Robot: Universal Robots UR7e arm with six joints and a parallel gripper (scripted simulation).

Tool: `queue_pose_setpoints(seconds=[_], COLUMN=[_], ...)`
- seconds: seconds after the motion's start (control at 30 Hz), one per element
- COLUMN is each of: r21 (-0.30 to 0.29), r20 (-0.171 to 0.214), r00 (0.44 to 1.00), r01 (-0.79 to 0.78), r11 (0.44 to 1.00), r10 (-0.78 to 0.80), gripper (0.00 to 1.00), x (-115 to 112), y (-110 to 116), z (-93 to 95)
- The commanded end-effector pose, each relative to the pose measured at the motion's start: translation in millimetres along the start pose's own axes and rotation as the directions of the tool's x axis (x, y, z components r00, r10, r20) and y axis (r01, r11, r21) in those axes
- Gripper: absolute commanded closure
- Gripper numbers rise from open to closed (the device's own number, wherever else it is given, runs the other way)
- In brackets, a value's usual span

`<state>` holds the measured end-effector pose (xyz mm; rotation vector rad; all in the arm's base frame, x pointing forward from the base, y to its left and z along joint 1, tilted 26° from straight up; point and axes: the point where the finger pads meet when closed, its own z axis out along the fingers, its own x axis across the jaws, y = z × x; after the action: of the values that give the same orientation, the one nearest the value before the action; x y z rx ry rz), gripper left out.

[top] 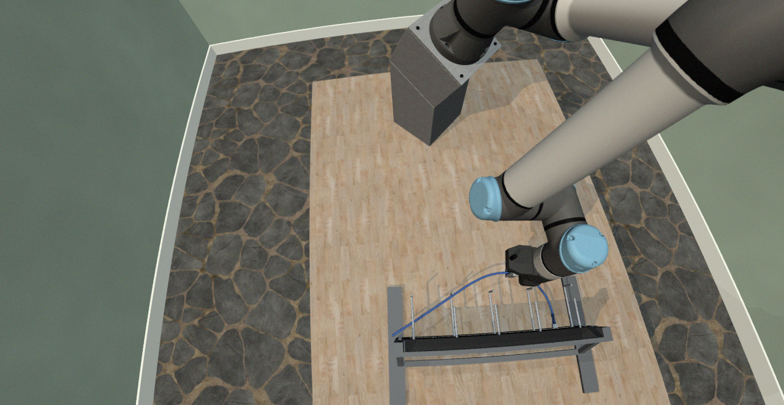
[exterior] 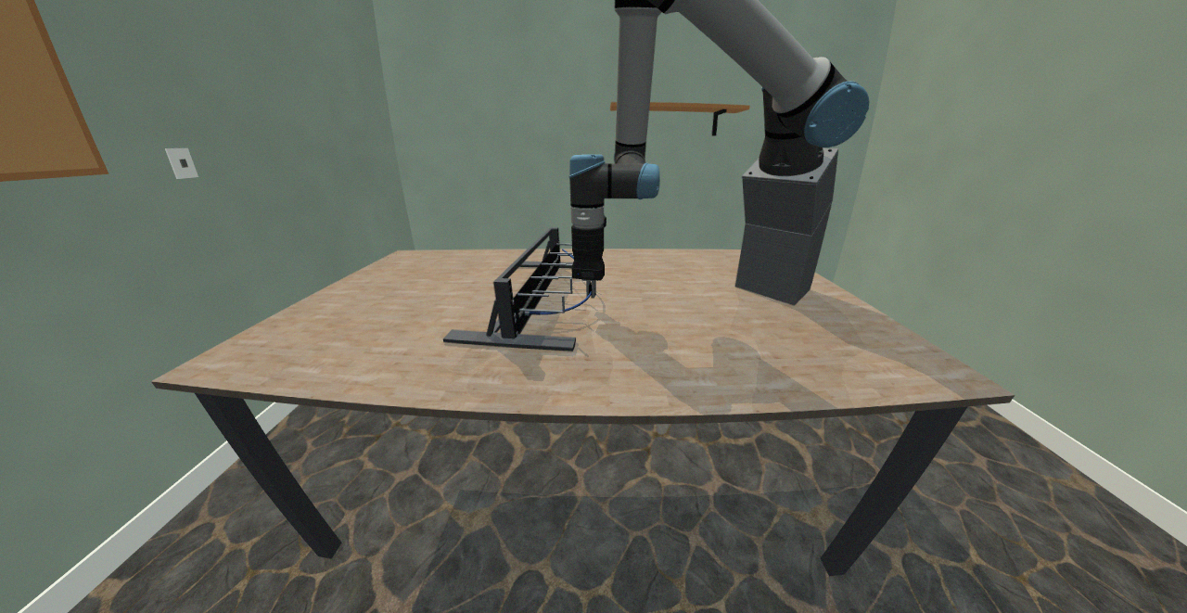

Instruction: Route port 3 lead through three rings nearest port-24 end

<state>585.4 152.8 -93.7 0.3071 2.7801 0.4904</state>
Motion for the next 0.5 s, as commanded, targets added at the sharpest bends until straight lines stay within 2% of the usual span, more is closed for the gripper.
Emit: queue_pose_setpoints(seconds=[0.0, 0.1, 0.47], r21=[0.000, 0.000, 0.000], r20=[0.001, 0.001, 0.001], r00=[1.000, 1.000, 1.000], r01=[-0.002, -0.002, -0.002], r11=[1.000, 1.000, 1.000], r10=[0.002, 0.002, 0.002], gripper=[1.00, 1.00, 1.00], x=[0.3, 0.3, 0.4], y=[-1.1, -1.1, -1.0], z=[-11.5, -13.5, -40.7])
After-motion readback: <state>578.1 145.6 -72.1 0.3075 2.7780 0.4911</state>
